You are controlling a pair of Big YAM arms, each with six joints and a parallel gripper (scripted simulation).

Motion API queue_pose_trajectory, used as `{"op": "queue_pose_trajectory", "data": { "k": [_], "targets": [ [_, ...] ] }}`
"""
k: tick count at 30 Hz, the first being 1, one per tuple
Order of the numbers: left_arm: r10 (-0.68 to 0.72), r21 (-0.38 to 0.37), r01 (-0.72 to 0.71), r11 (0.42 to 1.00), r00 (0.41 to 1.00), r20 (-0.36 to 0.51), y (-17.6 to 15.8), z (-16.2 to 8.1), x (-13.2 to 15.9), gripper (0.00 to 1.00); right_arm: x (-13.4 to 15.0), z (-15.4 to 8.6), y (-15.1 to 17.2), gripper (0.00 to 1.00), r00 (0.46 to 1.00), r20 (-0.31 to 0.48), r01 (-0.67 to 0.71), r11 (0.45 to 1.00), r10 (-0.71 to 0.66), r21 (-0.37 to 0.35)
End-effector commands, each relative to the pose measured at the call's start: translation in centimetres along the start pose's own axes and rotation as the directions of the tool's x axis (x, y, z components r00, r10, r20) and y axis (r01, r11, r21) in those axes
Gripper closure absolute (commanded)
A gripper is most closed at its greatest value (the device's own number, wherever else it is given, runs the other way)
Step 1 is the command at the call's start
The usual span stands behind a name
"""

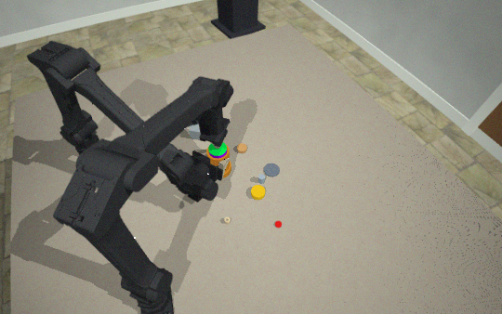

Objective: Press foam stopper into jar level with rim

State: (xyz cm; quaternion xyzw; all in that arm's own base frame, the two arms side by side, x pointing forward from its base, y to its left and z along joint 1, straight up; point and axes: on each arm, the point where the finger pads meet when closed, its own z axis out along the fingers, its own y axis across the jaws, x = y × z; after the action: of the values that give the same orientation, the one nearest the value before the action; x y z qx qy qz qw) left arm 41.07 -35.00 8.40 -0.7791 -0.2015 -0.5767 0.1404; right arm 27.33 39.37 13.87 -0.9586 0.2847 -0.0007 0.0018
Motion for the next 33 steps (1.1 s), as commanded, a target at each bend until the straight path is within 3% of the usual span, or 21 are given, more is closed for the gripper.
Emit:
{"op": "queue_pose_trajectory", "data": {
  "k": [1, 33],
  "targets": [
    [0.020, -0.019, -0.020, 1.000, 1.000, -0.002, 1.6, -0.8, 1.1, 0.36, 0.3, 1.2, -0.3, 1.00, 1.000, 0.002, -0.006, 1.000, 0.006, -0.015],
    [0.020, -0.019, -0.020, 1.000, 1.000, -0.002, 1.6, -0.8, 1.1, 0.36, 0.3, 2.4, -0.2, 1.00, 1.000, 0.003, -0.006, 1.000, 0.006, -0.021]
  ]
}}
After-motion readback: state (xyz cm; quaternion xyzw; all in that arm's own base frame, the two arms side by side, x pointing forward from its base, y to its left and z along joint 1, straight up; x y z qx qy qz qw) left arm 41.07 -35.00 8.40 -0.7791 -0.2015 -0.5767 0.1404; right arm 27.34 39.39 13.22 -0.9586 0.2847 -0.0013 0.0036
